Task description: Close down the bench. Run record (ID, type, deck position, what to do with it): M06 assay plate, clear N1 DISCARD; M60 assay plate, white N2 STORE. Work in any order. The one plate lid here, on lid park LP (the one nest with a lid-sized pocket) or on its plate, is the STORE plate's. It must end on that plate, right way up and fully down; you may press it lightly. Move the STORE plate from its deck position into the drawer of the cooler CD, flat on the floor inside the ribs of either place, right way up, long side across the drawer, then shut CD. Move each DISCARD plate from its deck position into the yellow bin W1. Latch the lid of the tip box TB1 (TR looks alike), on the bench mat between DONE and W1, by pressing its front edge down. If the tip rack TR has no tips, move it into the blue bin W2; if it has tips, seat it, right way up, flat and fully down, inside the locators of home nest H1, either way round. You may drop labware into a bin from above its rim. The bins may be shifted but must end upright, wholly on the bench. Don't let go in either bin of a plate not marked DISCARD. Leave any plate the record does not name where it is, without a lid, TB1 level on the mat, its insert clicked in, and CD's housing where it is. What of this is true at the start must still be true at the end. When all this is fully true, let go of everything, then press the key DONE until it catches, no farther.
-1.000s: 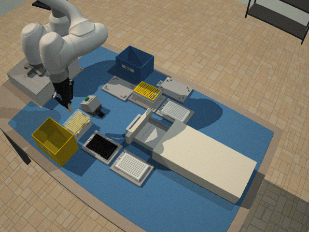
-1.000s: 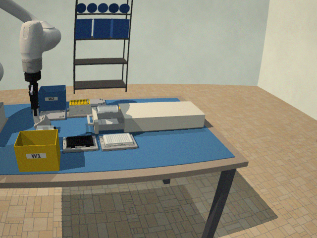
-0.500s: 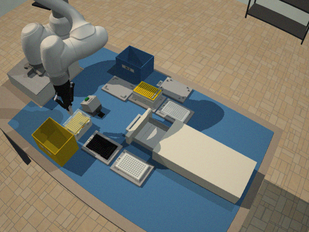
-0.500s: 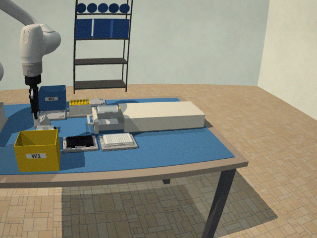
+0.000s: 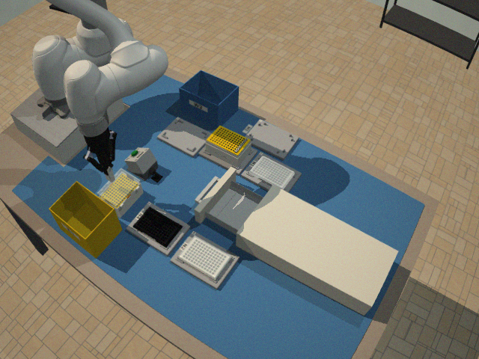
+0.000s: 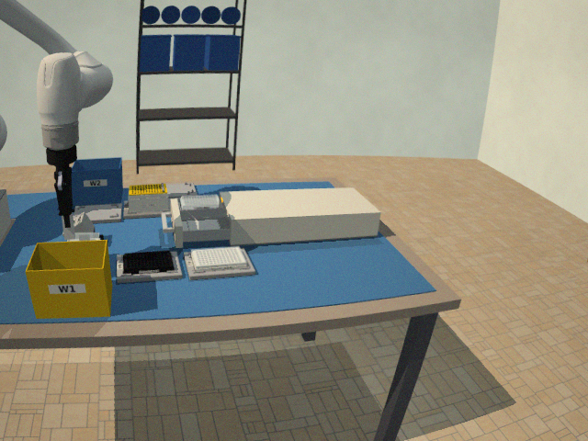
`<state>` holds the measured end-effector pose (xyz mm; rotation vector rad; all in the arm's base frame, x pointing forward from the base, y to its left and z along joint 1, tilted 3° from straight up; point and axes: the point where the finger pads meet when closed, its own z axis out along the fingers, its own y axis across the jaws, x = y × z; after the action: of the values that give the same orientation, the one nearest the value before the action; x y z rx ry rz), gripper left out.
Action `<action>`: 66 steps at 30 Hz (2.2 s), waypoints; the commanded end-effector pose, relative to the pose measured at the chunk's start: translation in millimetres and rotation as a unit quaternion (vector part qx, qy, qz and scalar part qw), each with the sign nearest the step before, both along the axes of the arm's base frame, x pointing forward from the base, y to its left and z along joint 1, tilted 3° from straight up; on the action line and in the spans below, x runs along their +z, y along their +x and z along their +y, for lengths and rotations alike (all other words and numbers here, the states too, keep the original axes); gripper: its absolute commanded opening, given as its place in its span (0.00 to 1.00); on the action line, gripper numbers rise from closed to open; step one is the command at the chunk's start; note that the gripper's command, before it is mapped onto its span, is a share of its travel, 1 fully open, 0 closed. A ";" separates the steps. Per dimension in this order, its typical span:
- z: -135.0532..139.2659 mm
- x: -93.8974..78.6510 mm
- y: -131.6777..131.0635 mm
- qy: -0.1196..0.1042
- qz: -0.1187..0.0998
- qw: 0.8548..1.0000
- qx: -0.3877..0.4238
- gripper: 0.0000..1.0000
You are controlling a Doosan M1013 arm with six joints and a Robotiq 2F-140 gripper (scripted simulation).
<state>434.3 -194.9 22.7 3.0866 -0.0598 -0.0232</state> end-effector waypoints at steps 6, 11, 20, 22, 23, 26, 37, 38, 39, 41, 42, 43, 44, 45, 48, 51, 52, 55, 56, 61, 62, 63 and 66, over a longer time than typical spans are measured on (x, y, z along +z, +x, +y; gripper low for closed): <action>-0.3 -6.8 -0.1 0.000 0.000 1.000 0.000 0.00; -0.7 -12.8 -0.2 0.000 0.000 1.000 0.000 0.00; -0.7 -13.8 -0.2 0.000 0.000 1.000 0.000 0.00; -0.7 -14.2 -0.2 0.000 0.000 1.000 0.000 0.00; -0.7 -14.2 -0.2 0.000 0.000 1.000 0.000 0.00; -0.8 -15.2 -0.2 0.000 0.000 1.000 0.000 0.00; -1.0 -18.3 -0.3 0.000 0.000 1.000 0.000 0.00; -1.0 -18.3 -0.3 0.000 0.000 1.000 0.000 0.00; -1.0 -18.3 -0.3 0.000 0.000 1.000 0.000 0.00; -1.0 -18.3 -0.3 0.000 0.000 1.000 0.000 0.00; -1.0 -18.3 -0.3 0.000 0.000 1.000 0.000 0.00; -1.0 -18.3 -0.3 0.000 0.000 1.000 0.000 0.00; -1.0 -18.3 -0.3 0.000 0.000 1.000 0.000 0.00; -1.0 -18.3 -0.3 0.000 0.000 1.000 0.000 0.00; -1.0 -18.3 -0.3 0.000 0.000 1.000 0.000 0.00; -0.6 -12.3 -0.2 0.000 0.000 1.000 0.000 0.00; -0.5 -10.3 -0.1 0.000 0.000 1.000 0.000 0.00; -0.2 -4.3 0.0 0.000 0.000 1.000 0.000 0.00; -0.2 -4.3 0.0 0.000 0.000 1.000 0.000 0.00; 0.2 3.6 0.1 0.000 0.000 1.000 0.000 0.00; 0.3 5.6 0.1 0.000 0.000 1.000 0.000 0.00; 0.4 7.6 0.2 0.000 0.000 1.000 0.000 0.00; 0.8 13.6 0.2 0.000 0.000 1.000 0.000 0.00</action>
<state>434.5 -194.3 33.8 3.0865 -0.0598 -0.0231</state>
